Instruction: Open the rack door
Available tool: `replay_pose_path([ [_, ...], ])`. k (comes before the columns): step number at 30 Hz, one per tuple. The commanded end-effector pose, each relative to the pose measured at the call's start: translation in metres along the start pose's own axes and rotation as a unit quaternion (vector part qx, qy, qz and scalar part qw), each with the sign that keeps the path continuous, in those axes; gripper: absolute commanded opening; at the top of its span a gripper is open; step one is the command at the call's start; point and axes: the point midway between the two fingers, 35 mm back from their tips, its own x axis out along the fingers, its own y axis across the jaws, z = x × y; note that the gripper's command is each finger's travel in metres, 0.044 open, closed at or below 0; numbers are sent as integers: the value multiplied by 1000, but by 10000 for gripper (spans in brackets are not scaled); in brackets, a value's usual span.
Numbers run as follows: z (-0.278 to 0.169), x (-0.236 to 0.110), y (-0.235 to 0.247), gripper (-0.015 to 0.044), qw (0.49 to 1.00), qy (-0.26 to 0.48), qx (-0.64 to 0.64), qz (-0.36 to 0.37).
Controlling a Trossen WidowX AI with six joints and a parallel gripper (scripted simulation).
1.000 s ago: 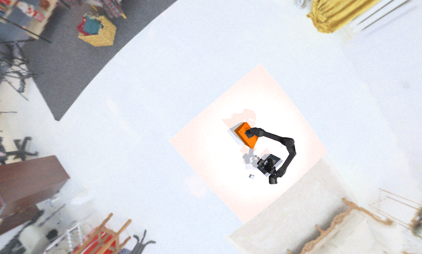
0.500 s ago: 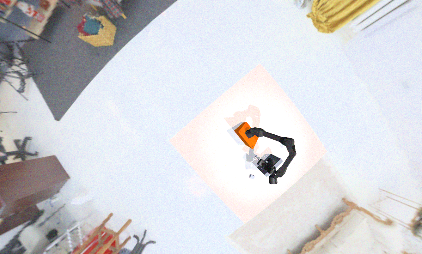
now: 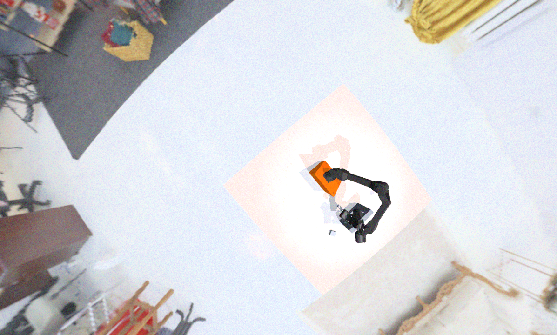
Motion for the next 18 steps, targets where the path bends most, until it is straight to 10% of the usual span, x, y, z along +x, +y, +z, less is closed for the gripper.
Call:
replay_pose_path([
  [1,1,1,0,45,1000,-1,-2,0],
  [18,5,0,6,13,996,-1,92,1],
])
